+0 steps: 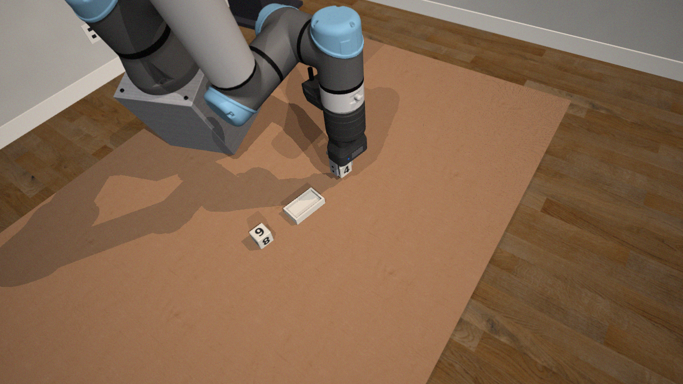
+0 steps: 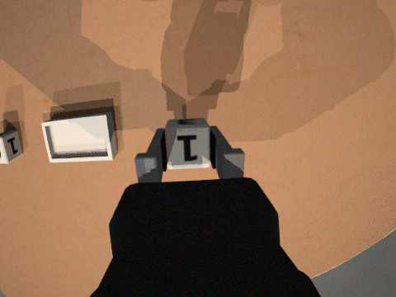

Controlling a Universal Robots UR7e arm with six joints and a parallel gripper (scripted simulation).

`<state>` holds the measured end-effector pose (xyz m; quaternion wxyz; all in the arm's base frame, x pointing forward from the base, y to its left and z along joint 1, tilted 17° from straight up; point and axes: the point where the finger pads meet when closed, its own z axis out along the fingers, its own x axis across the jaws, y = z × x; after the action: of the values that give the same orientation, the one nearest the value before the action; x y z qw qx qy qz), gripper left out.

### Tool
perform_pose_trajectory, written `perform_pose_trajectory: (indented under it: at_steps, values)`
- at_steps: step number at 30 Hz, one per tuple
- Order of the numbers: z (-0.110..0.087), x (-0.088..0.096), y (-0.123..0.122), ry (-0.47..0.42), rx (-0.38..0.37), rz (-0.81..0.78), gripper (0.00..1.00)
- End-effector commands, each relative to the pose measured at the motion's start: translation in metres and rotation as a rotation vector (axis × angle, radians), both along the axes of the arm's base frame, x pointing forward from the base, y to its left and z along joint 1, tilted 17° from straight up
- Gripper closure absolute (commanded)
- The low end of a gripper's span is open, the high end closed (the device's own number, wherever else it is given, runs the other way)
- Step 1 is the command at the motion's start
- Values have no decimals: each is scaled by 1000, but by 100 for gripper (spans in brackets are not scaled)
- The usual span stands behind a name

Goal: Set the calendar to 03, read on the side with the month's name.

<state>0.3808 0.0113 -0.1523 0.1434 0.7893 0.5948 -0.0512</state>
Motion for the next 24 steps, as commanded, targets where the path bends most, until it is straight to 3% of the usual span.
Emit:
perform_pose_trajectory:
  at_steps: [1,12,24]
  values:
    - [15,-4,5,6,0,-1,40]
    - [54,-8,17,6,0,-1,40]
    - [70,-8,22,5,0,-1,40]
